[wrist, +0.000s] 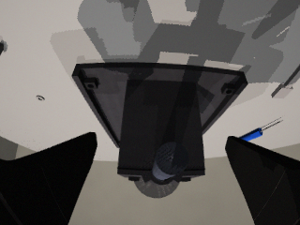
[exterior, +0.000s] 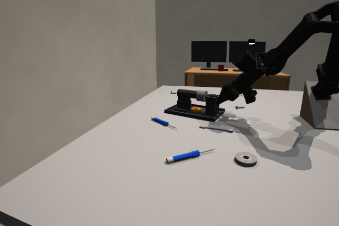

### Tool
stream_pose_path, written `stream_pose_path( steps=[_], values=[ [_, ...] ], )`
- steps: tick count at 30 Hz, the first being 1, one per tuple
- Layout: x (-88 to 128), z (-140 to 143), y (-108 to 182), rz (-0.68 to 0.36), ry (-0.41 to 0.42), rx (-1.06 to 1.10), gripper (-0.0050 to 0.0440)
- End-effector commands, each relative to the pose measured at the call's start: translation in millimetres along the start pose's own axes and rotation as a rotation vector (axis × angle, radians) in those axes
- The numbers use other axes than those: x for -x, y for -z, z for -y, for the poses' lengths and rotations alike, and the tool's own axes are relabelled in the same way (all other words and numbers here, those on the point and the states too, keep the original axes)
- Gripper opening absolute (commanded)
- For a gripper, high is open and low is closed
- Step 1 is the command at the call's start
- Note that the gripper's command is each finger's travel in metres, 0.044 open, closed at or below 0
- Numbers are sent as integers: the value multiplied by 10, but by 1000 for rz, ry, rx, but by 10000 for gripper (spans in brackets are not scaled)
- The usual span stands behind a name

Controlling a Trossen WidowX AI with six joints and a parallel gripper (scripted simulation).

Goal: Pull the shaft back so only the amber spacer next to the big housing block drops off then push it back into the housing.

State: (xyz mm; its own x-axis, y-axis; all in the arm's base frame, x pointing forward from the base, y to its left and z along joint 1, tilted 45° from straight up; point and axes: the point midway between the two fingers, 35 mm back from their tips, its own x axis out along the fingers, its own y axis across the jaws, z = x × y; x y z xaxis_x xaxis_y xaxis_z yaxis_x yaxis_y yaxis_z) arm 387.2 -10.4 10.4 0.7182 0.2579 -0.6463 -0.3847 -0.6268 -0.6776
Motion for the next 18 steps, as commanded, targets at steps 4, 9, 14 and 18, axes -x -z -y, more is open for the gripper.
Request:
stream_pose_path(
  steps=[4,9,14,18],
  values=[
    [447,1,-13,-9,6,5,440],
    [473,11,19,-22,8,5,440],
    [777,-142,-208,-17,5,6,440],
    [1000,-294,-450,-13,5,6,440]
  ],
)
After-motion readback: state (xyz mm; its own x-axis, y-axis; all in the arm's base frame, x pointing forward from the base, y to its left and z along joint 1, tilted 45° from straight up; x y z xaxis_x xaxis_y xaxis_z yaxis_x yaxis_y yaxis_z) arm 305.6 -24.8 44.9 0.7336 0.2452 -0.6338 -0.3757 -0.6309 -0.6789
